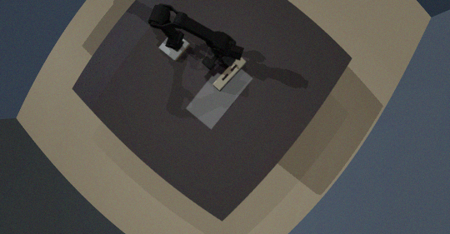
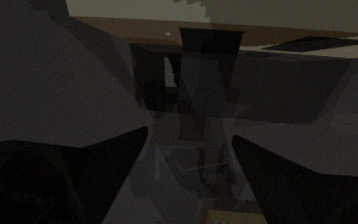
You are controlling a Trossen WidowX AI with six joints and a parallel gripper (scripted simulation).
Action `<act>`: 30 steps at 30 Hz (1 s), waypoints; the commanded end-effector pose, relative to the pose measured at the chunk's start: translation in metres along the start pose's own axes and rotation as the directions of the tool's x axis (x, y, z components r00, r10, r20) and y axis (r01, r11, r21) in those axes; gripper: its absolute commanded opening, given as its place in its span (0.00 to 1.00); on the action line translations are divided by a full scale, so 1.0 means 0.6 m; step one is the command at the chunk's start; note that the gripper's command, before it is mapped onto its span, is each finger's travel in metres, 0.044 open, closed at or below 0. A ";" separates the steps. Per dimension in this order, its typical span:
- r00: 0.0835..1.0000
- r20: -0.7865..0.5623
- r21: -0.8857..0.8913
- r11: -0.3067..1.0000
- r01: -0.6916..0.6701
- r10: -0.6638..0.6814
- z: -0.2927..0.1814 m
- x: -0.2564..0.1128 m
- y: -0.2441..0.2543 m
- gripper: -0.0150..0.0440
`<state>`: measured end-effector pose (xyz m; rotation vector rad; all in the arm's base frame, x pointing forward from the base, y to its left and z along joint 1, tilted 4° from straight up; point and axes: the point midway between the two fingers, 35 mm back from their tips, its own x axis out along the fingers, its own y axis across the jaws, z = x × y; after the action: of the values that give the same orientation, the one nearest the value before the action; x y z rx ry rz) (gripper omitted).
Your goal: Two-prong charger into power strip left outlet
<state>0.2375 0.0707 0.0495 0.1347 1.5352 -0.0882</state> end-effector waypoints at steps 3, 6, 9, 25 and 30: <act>1.000 0.000 0.004 1.000 0.005 -0.005 -0.014 0.003 -0.002 1.00; 1.000 0.000 0.004 1.000 0.005 -0.005 -0.019 0.004 -0.002 1.00; 0.994 0.105 0.028 0.999 0.037 -0.040 -0.007 -0.018 -0.001 1.00; 0.825 0.552 0.220 0.975 -0.009 -0.117 0.011 -0.126 -0.002 1.00; 0.825 0.552 0.220 0.975 -0.009 -0.117 0.011 -0.126 -0.002 1.00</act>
<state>0.2409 0.0673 0.1251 0.2114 0.9342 -0.3084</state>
